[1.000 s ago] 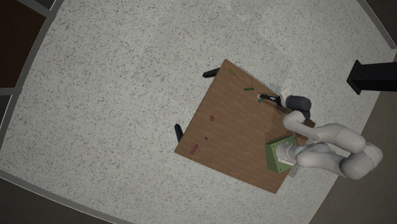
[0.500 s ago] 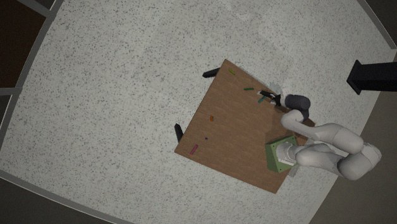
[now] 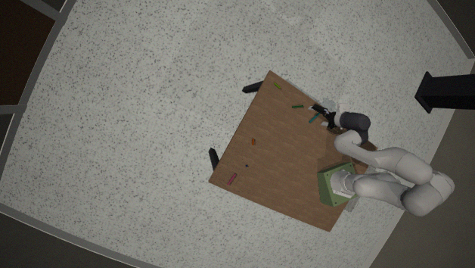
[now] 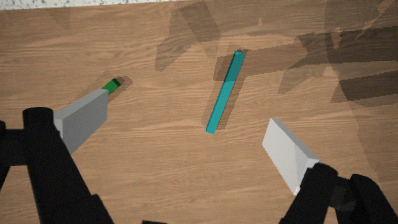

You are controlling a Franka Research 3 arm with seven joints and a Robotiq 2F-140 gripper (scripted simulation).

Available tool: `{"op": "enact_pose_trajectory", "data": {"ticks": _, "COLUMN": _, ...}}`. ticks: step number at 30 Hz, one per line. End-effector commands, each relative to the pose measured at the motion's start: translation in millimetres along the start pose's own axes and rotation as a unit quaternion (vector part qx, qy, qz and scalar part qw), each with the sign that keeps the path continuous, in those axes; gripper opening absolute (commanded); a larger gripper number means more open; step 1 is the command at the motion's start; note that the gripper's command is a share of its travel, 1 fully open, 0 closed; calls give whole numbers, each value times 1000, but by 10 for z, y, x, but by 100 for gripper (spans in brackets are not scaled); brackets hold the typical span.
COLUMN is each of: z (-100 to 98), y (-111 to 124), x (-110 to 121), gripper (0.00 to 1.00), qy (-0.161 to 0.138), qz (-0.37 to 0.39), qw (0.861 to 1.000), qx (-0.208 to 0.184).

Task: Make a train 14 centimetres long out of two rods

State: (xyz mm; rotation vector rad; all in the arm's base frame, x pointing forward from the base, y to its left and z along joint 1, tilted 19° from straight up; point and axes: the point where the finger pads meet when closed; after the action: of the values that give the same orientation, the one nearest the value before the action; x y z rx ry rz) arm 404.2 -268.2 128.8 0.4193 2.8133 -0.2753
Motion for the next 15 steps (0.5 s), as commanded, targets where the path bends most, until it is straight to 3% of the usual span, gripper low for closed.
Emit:
{"op": "enact_pose_trajectory", "data": {"ticks": 1, "z": 2, "y": 10, "x": -20, "gripper": 100, "qy": 7, "qz": 83, "qw": 996, "qx": 9}}
{"op": "enact_pose_trajectory", "data": {"ticks": 15, "z": 2, "y": 30, "x": -107, "gripper": 100, "qy": 6, "qz": 197, "qw": 980, "qx": 11}}
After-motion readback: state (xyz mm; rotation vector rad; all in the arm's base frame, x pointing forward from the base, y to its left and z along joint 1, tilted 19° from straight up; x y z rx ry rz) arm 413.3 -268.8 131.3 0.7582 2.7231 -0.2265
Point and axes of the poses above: the point where the finger pads meet when closed, its own z axis out along the fingers, its own x axis across the jaws, y = z × x, and after that the axes turned 6 degrees about z, right-handed
